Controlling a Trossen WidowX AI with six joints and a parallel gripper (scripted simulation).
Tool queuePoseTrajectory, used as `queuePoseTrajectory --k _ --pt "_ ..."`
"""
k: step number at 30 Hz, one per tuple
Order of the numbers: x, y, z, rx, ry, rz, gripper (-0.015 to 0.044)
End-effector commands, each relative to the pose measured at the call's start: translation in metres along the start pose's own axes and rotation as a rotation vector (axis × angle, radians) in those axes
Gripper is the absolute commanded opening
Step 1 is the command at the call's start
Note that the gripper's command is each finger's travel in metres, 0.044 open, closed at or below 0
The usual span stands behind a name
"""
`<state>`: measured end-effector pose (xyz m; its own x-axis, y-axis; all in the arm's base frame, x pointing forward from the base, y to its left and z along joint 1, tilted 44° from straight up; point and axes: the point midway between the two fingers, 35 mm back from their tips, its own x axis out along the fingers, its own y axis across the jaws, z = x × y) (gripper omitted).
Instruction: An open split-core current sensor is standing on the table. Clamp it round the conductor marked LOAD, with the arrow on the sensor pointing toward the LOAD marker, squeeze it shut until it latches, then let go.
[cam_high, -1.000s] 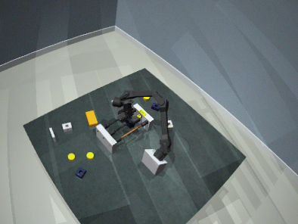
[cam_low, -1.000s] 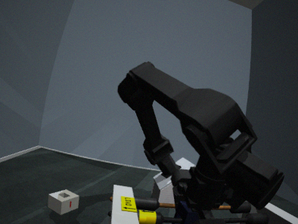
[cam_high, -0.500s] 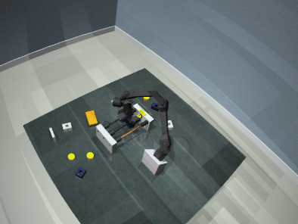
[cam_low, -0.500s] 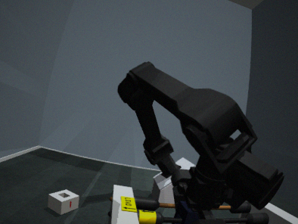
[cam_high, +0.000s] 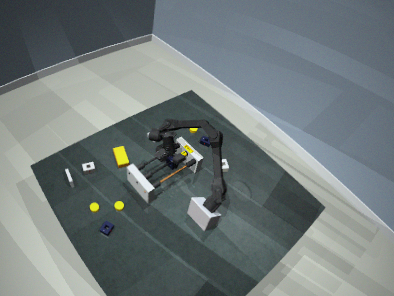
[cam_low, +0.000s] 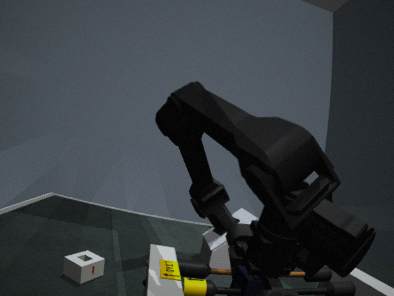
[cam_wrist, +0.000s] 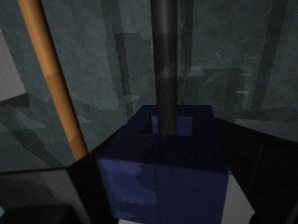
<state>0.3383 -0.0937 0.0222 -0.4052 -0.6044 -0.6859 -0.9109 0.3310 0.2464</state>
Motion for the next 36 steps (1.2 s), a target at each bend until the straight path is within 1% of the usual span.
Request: queuePoseTrajectory --k 1,16,20,27,29,30,36 --pt "0.0002 0.0 0.0003 0.0 -0.001 0.001 0.0" --pt "-0.0002 -0.0002 0.0002 0.0 -0.001 -0.016 0.0" --pt "-0.0015 -0.0008 0.0011 0.003 -0.006 -0.104 0.0" --pt "-0.0063 0.0019 0.0005 0.019 -0.001 -0.328 0.0" --pt "-0.0064 0.002 0.0005 0.019 -0.001 -0.334 0.0" --pt "-0.0043 0.0003 0.001 0.019 -0.008 -0.279 0.0" --pt "-0.0043 0.0003 0.001 0.019 -0.008 -0.279 0.0"
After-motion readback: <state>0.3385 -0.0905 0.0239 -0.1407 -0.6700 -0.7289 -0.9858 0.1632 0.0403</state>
